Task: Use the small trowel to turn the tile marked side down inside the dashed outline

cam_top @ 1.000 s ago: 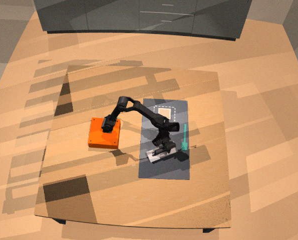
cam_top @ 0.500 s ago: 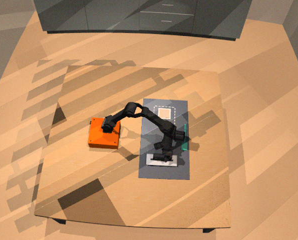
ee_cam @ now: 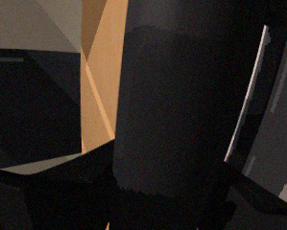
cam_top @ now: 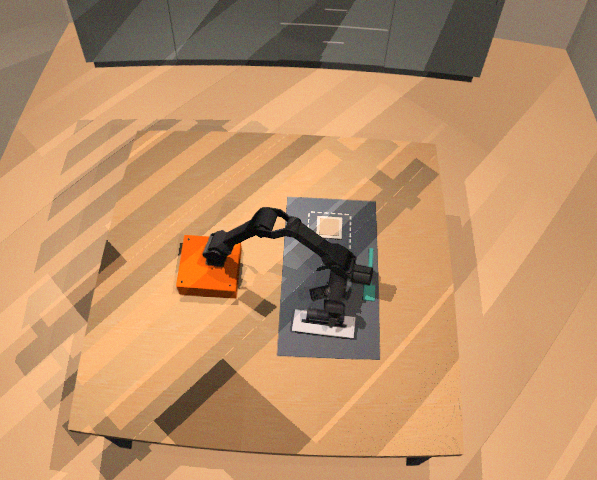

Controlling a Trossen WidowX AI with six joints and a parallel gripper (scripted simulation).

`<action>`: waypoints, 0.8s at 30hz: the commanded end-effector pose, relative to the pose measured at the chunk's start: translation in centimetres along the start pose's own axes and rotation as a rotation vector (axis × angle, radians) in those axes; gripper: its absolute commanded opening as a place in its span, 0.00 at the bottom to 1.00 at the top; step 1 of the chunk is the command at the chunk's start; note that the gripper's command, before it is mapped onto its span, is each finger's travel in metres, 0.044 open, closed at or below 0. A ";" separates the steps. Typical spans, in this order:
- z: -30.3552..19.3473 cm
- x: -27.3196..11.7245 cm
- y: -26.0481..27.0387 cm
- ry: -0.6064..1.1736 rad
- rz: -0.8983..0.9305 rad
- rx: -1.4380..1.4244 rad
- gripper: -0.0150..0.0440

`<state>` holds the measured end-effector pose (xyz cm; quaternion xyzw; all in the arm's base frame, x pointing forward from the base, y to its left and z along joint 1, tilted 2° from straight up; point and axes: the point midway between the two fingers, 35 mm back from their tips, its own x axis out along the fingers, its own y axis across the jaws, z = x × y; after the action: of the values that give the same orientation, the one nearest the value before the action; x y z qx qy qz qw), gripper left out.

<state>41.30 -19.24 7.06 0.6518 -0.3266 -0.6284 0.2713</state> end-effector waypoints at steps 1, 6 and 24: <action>-0.2 -0.2 0.5 0.004 0.017 0.014 0.25; -0.3 0.3 -0.1 0.005 0.017 0.014 0.25; -0.3 2.1 -2.2 0.005 0.015 0.014 0.25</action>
<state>41.83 -19.36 3.98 0.6527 -0.3282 -0.6268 0.2710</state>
